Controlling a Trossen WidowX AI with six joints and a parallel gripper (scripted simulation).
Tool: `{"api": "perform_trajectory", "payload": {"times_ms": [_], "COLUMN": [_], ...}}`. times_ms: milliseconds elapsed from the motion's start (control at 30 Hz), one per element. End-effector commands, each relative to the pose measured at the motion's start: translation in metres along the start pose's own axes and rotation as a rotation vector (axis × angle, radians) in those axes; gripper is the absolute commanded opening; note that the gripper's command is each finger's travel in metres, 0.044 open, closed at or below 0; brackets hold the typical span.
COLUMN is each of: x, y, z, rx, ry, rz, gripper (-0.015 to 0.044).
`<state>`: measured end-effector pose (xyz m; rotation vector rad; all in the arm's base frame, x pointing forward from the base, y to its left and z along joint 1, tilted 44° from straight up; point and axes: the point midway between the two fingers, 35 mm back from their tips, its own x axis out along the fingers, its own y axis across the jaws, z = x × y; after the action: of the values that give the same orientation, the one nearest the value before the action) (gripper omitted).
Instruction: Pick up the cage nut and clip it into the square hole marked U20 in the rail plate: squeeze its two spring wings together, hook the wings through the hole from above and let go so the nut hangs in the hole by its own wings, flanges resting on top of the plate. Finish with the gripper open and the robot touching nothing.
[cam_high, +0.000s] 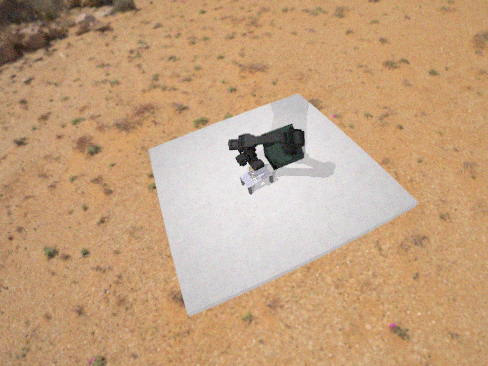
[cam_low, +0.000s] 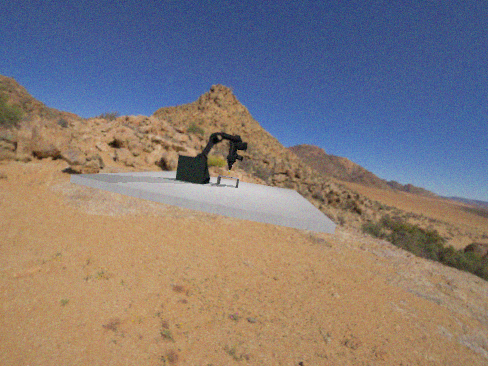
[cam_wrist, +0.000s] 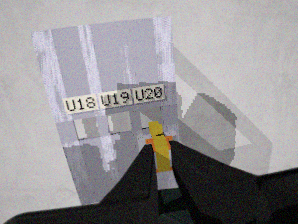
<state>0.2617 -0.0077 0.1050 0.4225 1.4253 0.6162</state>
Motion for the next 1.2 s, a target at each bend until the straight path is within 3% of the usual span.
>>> {"api": "perform_trajectory", "payload": {"times_ms": [0,1167], "x": [0.002,0.034], "y": [0.001,0.006], "z": [0.0,0.001], "rx": [0.002,0.001], "ry": [-0.002,-0.005], "rz": [-0.021,-0.06], "gripper": [0.0023,0.0023]}}
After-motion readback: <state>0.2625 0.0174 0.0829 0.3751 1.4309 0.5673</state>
